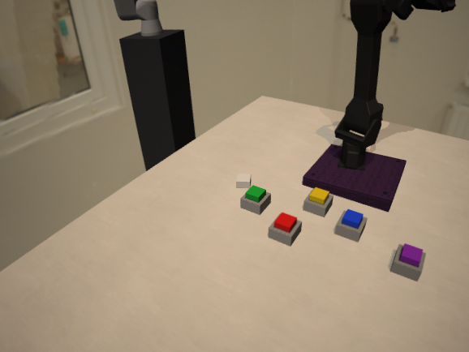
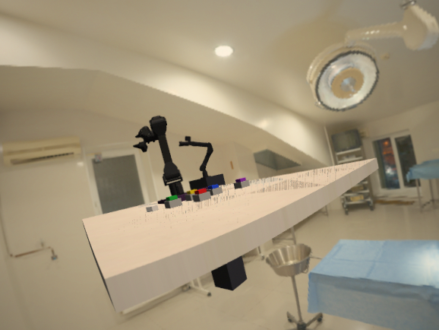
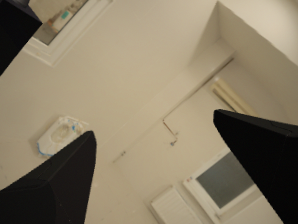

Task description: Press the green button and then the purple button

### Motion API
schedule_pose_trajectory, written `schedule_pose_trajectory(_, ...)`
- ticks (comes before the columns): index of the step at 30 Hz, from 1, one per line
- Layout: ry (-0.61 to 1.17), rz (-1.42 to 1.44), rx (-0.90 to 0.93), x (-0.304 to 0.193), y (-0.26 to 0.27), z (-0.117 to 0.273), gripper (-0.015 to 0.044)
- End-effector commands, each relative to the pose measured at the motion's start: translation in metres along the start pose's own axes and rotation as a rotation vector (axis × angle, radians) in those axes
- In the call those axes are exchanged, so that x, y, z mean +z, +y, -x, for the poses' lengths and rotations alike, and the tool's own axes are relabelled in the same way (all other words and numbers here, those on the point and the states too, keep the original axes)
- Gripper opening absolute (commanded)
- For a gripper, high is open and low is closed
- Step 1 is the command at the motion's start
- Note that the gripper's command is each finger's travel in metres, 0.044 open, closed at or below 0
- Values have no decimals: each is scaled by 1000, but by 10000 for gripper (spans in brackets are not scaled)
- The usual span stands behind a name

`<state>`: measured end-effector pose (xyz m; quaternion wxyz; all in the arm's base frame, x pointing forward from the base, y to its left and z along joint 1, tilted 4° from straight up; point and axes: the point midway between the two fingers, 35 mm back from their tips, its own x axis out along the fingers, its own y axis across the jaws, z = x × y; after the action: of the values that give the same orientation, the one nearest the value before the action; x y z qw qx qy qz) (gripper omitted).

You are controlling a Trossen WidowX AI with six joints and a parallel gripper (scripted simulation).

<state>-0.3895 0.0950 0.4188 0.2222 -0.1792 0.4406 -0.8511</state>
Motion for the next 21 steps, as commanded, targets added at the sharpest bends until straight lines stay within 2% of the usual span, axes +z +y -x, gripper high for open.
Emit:
schedule_pose_trajectory(1,10,-4,-5,-3,-1,2,400)
schedule_pose_trajectory(3,92,-37,-50,-23,-12,22,400)
schedule_pose_trajectory(11,507,-214,-317,-106,-51,157,400)
schedule_pose_trajectory(21,942,-427,-684,-140,-49,348,400)
